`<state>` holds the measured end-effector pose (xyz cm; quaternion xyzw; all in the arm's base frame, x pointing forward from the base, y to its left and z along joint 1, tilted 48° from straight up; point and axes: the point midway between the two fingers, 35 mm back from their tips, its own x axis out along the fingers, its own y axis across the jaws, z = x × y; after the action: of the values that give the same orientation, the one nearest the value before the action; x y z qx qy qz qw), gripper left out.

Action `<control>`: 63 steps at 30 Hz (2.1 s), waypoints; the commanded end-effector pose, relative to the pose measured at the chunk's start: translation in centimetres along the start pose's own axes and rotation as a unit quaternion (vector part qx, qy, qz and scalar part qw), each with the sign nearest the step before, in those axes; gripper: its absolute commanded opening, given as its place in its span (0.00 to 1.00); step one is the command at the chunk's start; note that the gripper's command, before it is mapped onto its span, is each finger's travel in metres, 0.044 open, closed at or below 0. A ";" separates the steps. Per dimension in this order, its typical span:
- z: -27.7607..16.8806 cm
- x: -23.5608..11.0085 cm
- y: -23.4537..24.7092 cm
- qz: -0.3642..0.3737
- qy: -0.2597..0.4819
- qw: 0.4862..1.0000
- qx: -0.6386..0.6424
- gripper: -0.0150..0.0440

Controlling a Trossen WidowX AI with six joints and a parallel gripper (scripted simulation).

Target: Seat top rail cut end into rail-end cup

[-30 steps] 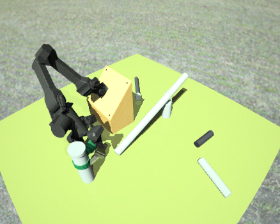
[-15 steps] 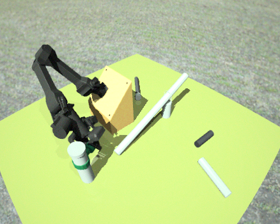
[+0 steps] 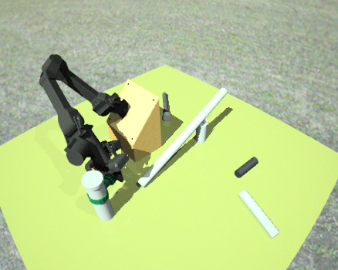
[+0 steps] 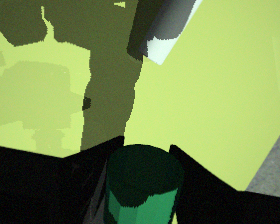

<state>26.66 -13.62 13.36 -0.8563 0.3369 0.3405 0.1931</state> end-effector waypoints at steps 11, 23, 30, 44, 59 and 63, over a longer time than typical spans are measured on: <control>0.0 0.6 -1.0 0.000 0.030 0.998 0.053 0.25; -0.2 1.1 -1.8 0.000 0.057 0.993 0.099 0.25; -0.3 1.4 -2.3 0.000 0.073 0.989 0.128 0.25; -0.3 1.4 -2.3 0.000 0.072 0.989 0.127 0.25; -0.3 1.4 -2.3 -0.001 0.073 0.989 0.129 0.30; -0.3 1.4 -2.3 -0.001 0.073 0.989 0.129 0.48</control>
<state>29.23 -12.80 12.85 -0.8470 0.3904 0.2307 0.2774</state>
